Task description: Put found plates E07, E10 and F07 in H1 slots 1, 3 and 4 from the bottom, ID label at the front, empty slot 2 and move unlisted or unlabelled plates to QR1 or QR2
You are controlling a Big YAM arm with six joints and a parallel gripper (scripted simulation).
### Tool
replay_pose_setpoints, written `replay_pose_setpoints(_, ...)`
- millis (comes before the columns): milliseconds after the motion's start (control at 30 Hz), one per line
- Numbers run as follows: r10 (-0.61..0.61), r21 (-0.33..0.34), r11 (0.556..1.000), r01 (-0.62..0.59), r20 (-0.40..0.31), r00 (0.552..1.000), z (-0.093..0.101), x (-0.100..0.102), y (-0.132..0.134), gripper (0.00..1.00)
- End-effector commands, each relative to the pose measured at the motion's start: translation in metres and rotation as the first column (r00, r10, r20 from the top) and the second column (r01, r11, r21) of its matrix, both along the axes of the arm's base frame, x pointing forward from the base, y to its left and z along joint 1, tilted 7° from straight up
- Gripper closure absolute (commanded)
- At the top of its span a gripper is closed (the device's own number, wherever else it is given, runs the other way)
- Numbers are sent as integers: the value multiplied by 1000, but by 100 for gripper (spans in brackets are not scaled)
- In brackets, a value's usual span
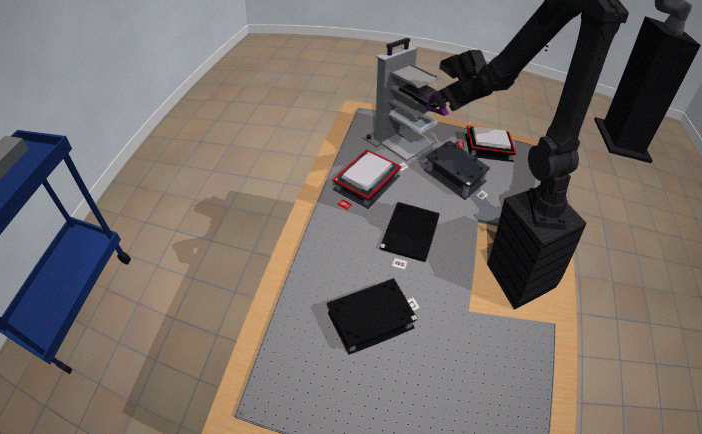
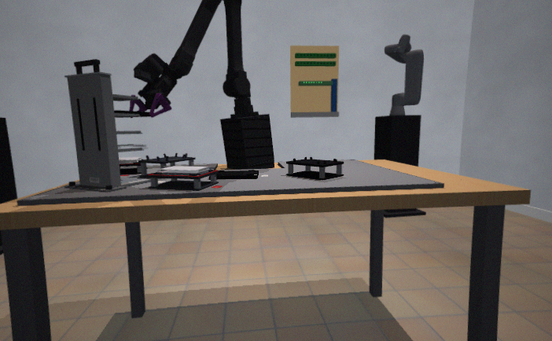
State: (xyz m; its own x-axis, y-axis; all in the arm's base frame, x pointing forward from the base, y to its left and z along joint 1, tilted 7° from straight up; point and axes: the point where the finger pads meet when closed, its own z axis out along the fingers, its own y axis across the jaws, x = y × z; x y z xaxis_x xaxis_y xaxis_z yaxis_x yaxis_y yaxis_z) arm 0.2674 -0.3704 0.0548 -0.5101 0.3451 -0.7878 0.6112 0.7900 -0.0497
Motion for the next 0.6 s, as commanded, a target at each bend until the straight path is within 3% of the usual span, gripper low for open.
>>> replay_pose_setpoints(0,0,-29,1000,1,18,1000,12,7,-11,0)
replay_pose_setpoints(433,0,-29,1000,1,18,1000,12,7,-11,0)
replay_pose_setpoints(467,-4,-31,1000,4,20,1000,24,4,-9,0)
replay_pose_setpoints(500,-7,-13,1000,7,6,1000,13,-5,-1,0)
replay_pose_setpoints(567,-2,-17,1000,3,3,1000,13,-8,1,0)
